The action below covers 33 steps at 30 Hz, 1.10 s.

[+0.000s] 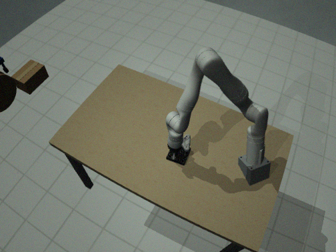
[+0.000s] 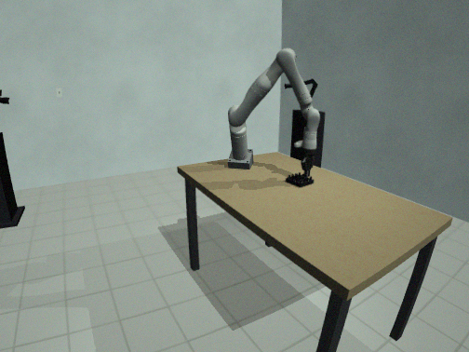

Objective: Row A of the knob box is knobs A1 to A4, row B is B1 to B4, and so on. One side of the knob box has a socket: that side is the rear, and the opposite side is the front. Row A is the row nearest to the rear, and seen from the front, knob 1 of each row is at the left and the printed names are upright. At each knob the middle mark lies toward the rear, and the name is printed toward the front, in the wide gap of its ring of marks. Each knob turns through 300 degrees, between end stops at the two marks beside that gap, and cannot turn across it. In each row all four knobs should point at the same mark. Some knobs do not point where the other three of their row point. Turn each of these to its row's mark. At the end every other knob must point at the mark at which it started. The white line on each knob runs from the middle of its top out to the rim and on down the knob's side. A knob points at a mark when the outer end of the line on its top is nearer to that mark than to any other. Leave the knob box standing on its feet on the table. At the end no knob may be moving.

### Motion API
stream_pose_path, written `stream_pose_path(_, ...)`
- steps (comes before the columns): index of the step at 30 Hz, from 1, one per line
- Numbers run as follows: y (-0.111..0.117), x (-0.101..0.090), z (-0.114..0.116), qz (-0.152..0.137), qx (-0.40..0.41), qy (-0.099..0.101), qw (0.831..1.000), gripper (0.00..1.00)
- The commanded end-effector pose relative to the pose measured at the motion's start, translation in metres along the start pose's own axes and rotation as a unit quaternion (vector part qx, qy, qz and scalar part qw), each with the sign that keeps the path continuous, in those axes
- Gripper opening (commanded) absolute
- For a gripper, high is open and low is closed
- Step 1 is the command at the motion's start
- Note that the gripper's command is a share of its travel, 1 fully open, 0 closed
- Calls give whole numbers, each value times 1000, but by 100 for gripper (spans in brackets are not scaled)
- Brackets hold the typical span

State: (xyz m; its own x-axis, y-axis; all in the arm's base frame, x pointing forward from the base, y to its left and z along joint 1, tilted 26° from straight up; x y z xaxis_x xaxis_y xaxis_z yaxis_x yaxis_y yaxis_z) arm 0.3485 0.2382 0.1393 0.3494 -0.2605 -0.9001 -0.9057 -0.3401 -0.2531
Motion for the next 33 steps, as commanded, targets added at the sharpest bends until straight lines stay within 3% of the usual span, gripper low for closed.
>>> stream_pose_path(1,0,-2,0,0,0,0,1000,19)
stream_pose_path(18,0,-36,0,0,0,0,1000,19)
stream_pose_path(33,0,-38,0,0,0,0,1000,19)
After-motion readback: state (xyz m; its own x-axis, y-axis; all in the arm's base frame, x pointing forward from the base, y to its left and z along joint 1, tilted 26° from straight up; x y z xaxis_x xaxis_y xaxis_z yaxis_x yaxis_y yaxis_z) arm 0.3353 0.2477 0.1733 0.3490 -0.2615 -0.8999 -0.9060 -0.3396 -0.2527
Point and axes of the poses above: the point where the finger pads meet when closed, its own x axis out along the fingers, its own z axis across the jaws, y = z × x, the point moved 9 cm from there along -x, back along the fingers, and after that the axes turned 9 degrees about x, right-handed, at the moved point
